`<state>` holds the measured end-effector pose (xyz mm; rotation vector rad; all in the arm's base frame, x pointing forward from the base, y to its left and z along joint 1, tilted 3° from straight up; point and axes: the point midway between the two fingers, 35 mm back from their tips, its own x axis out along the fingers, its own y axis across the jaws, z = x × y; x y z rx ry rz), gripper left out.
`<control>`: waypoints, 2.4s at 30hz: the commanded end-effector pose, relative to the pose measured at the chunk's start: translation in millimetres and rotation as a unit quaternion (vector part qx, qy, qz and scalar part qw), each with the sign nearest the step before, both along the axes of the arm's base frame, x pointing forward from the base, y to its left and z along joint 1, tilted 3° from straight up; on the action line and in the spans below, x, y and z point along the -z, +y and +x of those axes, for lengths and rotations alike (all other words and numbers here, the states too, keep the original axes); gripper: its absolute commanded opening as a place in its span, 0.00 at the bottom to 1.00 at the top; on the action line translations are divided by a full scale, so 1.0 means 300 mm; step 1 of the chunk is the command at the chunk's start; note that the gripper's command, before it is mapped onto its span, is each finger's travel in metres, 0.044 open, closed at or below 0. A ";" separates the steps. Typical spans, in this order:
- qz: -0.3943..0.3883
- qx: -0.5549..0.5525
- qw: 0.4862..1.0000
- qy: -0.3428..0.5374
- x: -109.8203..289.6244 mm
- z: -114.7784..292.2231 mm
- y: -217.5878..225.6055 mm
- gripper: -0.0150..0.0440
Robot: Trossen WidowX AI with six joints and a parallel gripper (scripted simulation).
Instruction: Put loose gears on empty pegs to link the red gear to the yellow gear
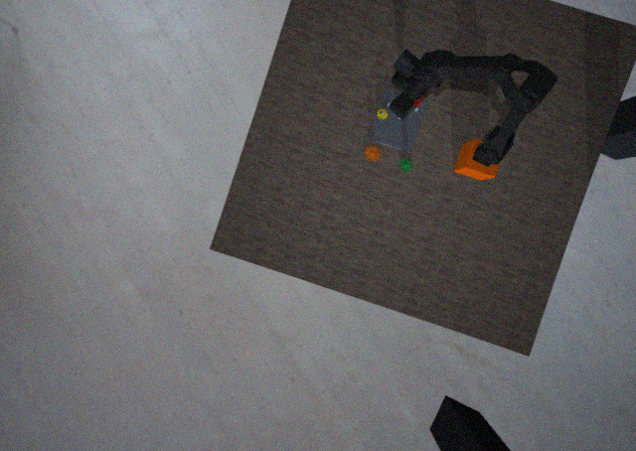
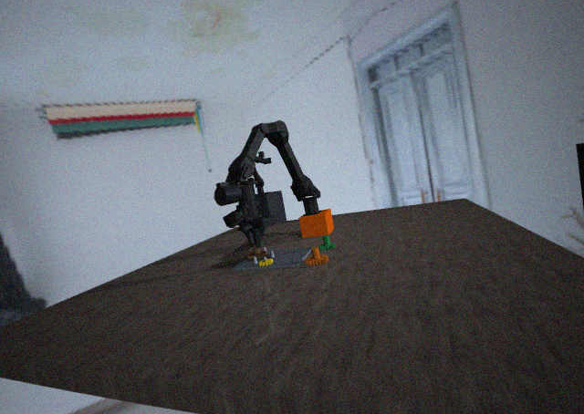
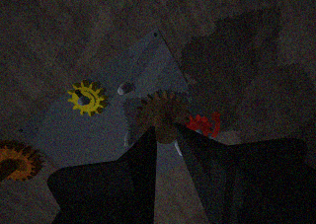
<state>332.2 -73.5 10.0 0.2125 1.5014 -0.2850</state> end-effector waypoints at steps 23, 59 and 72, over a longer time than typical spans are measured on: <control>-0.001 -0.030 1.000 0.002 0.019 -0.001 0.000 0.25; -0.004 -0.290 0.957 0.016 -0.086 -0.208 0.522 1.00; -0.008 -0.401 0.916 0.023 -0.059 -0.374 0.687 1.00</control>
